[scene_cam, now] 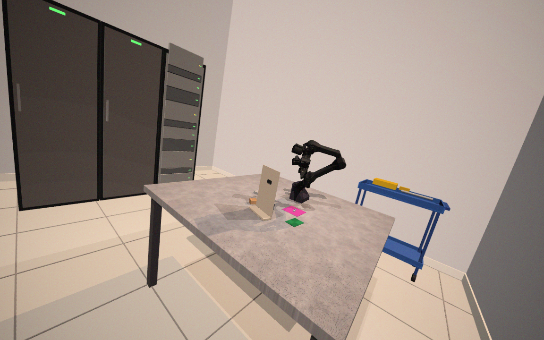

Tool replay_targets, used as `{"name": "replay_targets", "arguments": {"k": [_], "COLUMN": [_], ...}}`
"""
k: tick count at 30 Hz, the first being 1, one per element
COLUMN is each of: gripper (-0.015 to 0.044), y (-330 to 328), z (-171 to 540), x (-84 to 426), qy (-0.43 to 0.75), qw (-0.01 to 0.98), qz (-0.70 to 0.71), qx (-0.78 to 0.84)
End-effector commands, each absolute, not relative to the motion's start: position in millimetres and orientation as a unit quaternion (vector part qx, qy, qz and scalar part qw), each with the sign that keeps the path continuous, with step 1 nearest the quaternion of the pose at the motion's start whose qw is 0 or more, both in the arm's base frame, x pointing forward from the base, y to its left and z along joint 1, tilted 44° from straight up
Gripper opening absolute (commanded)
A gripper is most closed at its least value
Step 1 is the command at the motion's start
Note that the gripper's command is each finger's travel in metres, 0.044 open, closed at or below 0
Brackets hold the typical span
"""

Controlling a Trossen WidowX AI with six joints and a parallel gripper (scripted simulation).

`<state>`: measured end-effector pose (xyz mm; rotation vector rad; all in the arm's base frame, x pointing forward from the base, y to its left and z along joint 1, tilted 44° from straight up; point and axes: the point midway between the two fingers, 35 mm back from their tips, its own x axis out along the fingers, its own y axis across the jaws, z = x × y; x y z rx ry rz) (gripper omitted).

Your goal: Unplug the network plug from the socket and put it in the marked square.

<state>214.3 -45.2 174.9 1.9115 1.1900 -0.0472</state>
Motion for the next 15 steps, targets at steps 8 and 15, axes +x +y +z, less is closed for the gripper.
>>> {"name": "replay_targets", "arguments": {"k": [8,15], "gripper": [0.0419,0.044], "y": [-46.9,-46.9], "z": [175.7,175.7], "x": [213.7,213.7], "qy": [0.48,0.48], "qw": [0.429,0.429], "qz": [-0.019,-0.019], "qx": [0.765,0.765]}}
